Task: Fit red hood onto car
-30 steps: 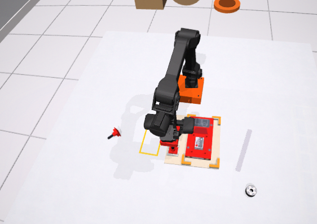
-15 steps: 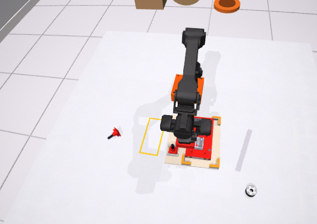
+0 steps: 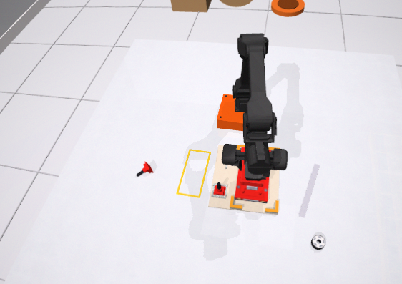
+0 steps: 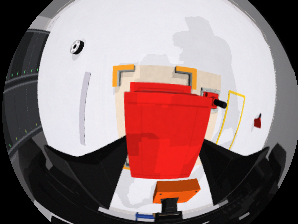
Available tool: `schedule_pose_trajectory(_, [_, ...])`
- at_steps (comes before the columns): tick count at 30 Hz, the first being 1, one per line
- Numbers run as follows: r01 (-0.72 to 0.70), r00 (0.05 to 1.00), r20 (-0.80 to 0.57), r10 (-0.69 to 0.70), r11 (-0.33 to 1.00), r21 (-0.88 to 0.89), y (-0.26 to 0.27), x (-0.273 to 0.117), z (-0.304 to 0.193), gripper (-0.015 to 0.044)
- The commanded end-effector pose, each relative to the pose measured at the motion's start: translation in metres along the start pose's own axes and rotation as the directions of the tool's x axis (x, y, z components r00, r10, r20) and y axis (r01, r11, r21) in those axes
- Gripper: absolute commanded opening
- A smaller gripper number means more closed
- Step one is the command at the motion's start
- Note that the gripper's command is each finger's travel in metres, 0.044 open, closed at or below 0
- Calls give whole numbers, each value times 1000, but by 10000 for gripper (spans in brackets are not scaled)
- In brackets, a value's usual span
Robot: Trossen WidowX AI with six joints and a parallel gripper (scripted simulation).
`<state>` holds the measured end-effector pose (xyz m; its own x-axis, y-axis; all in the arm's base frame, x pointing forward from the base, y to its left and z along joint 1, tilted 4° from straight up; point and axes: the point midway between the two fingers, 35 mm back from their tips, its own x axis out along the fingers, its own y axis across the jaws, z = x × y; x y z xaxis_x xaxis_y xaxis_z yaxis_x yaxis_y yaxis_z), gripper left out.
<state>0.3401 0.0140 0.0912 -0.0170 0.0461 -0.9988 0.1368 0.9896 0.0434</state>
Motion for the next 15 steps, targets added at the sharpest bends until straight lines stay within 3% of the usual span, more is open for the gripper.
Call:
schedule_pose_trajectory(1, [-4,1000,-3,4,1000,9,1,2,-1,0])
schedule_pose_trajectory(15, [-4,1000,-4,4,1000,9,2,50,-3,0])
